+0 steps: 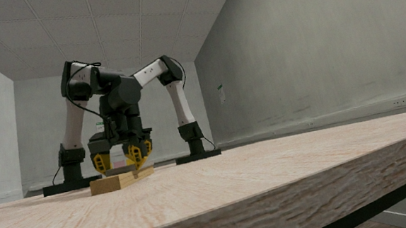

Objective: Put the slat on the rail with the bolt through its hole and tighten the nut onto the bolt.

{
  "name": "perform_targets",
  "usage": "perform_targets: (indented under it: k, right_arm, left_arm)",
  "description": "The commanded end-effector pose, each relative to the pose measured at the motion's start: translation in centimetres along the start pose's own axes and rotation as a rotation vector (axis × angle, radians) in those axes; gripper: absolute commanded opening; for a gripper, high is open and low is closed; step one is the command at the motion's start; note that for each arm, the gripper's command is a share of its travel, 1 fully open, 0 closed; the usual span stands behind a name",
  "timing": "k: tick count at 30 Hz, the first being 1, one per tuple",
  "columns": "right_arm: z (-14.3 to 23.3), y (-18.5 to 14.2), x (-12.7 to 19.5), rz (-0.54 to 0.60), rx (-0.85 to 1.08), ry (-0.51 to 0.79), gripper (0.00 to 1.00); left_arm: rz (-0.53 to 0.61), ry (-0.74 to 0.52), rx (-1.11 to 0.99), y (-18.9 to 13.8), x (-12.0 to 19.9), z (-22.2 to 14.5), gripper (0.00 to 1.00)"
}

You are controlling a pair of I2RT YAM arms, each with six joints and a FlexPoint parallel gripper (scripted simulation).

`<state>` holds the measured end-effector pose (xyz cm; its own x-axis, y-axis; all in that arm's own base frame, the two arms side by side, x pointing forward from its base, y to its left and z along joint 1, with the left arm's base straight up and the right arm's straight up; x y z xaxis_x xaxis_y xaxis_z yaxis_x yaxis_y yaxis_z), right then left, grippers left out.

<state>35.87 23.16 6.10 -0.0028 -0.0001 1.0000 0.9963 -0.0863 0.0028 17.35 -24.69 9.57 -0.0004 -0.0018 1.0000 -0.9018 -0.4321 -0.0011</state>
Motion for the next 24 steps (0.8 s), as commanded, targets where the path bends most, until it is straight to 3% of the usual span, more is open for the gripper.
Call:
perform_targets:
  k: [1,3,8,18,20,21,24]
  right_arm:
    - [0.13,0.29,0.69,-0.018,-0.002,0.013,0.67]
    - [0.13,0.29,0.69,-0.018,-0.002,0.013,0.67]
    - [0.13,0.29,0.69,-0.018,-0.002,0.013,0.67]
    - [0.13,0.29,0.69,-0.018,-0.002,0.013,0.67]
    - [0.13,0.29,0.69,-0.018,-0.002,0.013,0.67]
    - [0.13,0.29,0.69,-0.018,-0.002,0.013,0.67]
    - [0.13,0.29,0.69,-0.018,-0.002,0.013,0.67]
  left_arm:
    - [0.000,0.016,0.238,-0.08,0.67,0.20,0.36]
    - [0.000,0.016,0.238,-0.08,0.67,0.20,0.36]
    - [0.001,0.025,0.639,-0.15,1.07,0.32,0.36]
    - [-0.011,0.029,1.219,-0.08,1.43,0.34,0.36]
    - [-0.011,0.029,1.219,-0.08,1.43,0.34,0.36]
    - [-0.012,0.031,1.363,-0.07,1.45,0.33,0.36]
    - [-0.016,0.027,1.535,-0.07,1.49,0.33,0.36]
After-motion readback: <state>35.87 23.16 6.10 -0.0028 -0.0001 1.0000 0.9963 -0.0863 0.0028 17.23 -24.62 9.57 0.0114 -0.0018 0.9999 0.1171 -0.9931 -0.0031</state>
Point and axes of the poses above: on each arm, the point where the finger pads meet when closed, its own x axis back along the fingers, its own z axis across the jaws, y = z × x, the point moved 5 cm from there along x, back along the fingers, and after that the axes turned 7 degrees about x, right-handed, at the moved point
